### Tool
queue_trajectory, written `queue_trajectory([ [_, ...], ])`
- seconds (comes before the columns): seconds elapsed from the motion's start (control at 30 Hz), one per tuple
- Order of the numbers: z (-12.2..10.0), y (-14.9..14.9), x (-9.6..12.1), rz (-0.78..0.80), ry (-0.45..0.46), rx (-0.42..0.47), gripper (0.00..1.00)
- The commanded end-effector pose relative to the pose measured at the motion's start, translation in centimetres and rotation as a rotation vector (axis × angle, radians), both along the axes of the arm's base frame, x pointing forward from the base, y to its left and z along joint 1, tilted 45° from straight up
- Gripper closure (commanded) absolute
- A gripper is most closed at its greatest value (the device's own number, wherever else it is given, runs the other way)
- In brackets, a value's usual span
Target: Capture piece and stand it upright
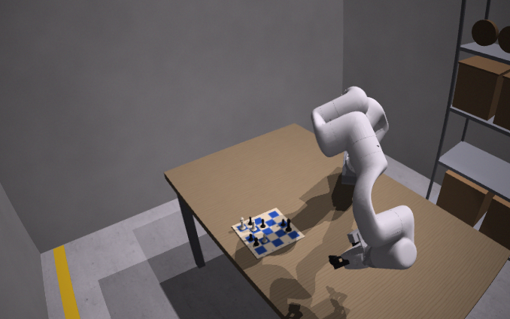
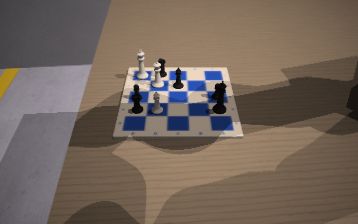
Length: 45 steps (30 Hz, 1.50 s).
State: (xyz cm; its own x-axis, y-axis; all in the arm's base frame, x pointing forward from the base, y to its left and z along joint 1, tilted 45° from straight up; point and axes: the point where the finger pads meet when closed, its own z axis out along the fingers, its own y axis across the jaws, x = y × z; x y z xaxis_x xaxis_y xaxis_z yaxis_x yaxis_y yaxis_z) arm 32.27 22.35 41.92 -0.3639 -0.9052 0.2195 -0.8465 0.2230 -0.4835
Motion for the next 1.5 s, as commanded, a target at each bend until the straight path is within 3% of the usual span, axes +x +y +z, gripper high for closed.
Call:
queue_trajectory([
  [0.0,1.3,-0.7,-1.1,0.002,-0.001,0.001,0.00],
  [0.3,1.1,-1.1,-0.5,-0.011,-0.002,0.012,0.00],
  [0.43,0.5,-6.0,3.1,-0.129,-0.010,0.112,0.00],
  [0.53,0.5,-6.0,3.1,-0.129,-0.010,0.112,0.00],
  [0.57,0.1,-8.2,4.5,-0.181,-0.013,0.156,0.00],
  [0.63,0.1,-8.2,4.5,-0.181,-0.013,0.156,0.00],
  [0.67,-0.5,-10.9,6.0,-0.241,-0.016,0.208,0.00],
  [0.77,-0.5,-10.9,6.0,-0.241,-0.016,0.208,0.00],
  [0.8,-1.4,-13.7,7.2,-0.308,-0.020,0.267,0.00],
  [0.9,-1.4,-13.9,7.4,-0.308,-0.020,0.267,0.00],
  [0.93,-2.5,-16.5,8.3,-0.381,-0.023,0.331,0.00],
  [1.03,-2.6,-17.2,8.6,-0.381,-0.023,0.331,0.00],
  [1.07,-3.8,-19.5,9.2,-0.457,-0.026,0.402,0.00],
  [1.1,-4.0,-20.3,9.5,-0.457,-0.026,0.402,0.00],
  [1.2,-4.1,-20.5,9.6,-0.457,-0.026,0.402,0.00],
  [1.23,-5.7,-23.3,10.2,-0.536,-0.029,0.477,0.00],
  [1.33,-5.9,-23.9,10.3,-0.536,-0.029,0.477,0.00],
  [1.37,-7.4,-26.0,10.5,-0.613,-0.032,0.556,0.00],
  [1.47,-7.9,-27.1,10.7,-0.613,-0.032,0.556,0.00],
])
